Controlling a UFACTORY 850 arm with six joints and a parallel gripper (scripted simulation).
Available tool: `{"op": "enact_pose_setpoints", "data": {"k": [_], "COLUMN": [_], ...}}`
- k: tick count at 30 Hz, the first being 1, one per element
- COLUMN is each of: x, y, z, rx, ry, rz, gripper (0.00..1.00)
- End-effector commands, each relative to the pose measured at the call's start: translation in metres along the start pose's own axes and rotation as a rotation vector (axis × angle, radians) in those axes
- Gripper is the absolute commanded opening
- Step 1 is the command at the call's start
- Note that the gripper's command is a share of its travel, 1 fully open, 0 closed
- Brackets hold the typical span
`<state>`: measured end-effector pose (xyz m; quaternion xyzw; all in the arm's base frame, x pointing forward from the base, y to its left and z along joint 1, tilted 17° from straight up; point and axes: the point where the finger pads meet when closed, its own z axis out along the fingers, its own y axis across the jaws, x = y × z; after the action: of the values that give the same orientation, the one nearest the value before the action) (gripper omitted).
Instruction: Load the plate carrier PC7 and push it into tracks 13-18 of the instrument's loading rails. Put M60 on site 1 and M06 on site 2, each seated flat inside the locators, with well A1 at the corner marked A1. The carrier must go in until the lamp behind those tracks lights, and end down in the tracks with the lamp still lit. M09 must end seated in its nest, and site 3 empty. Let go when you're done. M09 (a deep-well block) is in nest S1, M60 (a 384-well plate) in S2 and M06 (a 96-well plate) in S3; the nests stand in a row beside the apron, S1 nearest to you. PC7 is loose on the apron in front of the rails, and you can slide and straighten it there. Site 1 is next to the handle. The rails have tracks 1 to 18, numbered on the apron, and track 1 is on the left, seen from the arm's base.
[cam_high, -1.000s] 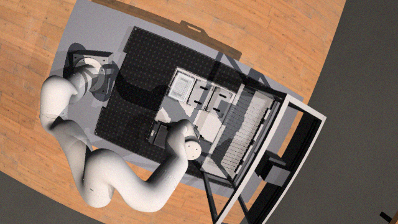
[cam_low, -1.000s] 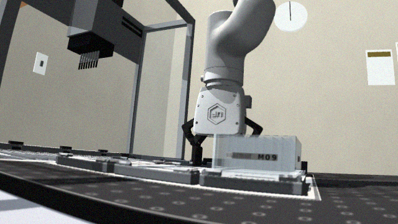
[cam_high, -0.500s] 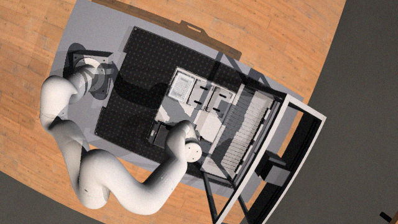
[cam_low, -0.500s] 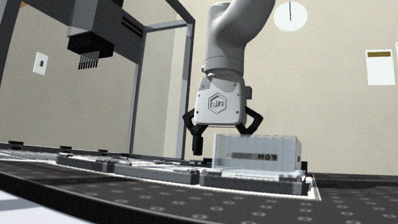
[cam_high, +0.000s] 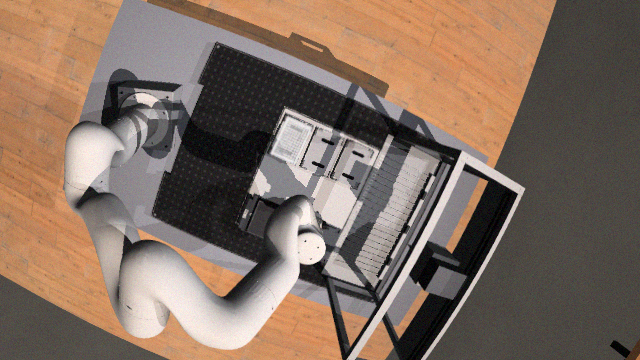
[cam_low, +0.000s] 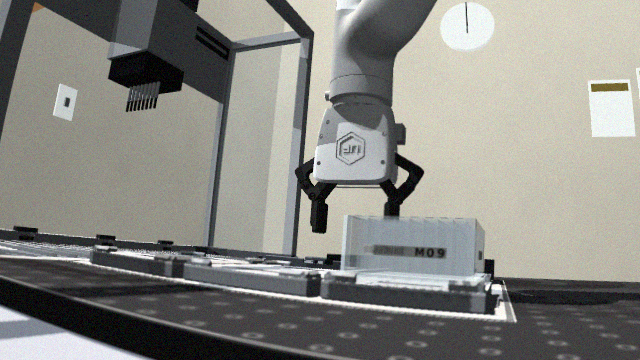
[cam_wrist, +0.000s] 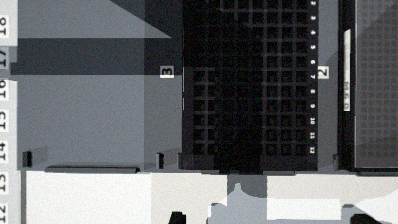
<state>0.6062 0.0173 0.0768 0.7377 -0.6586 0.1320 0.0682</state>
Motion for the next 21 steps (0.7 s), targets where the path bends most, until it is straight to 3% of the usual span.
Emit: {"op": "enact_pose_setpoints", "data": {"k": [1,21], "x": [0.000,0.000], "y": [-0.001,-0.001], "z": [-0.008,-0.039], "rx": [0.003,0.003], "ry": [0.000,0.000], "rz": [0.001,0.001], "gripper": [1.00,1.00]}}
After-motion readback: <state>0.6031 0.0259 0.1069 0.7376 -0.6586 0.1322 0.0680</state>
